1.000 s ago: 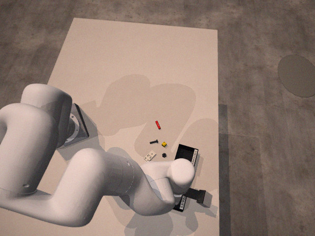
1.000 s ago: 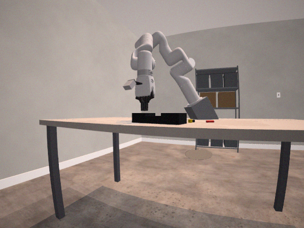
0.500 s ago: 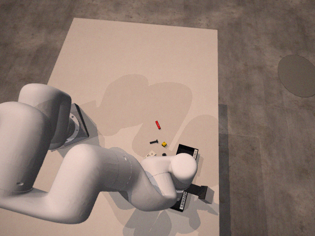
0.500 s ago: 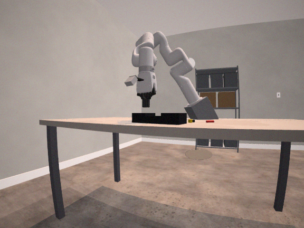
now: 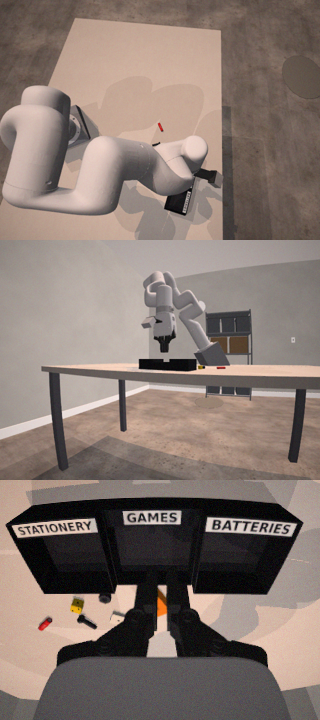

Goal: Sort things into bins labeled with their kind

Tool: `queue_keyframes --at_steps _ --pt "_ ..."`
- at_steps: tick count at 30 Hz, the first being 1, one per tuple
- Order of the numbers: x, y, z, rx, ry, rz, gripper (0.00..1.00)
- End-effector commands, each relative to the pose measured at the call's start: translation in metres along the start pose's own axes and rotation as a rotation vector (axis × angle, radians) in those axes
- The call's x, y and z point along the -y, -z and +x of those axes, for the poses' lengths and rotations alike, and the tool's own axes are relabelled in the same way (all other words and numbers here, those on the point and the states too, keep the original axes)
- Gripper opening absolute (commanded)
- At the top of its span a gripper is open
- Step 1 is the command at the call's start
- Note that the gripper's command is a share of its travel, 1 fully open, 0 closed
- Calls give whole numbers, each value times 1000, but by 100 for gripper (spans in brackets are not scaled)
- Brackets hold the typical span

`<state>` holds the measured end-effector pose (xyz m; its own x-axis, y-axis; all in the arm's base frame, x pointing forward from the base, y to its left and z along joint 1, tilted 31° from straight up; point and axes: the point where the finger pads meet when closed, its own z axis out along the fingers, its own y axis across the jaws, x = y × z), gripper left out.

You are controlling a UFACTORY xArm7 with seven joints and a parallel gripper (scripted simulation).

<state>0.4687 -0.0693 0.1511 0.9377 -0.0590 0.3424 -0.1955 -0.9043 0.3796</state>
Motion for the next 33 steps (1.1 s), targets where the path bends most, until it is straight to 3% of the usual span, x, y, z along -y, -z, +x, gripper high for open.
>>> queue_keyframes --at_steps 1,13,28,33 --pt "9 1 3 -4 -1 -2 7" --pt "9 -18 3 -4 -1 -2 7" --pt "9 -58 3 -4 -1 -2 7" --pt "9 -59 3 -4 -1 -2 7"
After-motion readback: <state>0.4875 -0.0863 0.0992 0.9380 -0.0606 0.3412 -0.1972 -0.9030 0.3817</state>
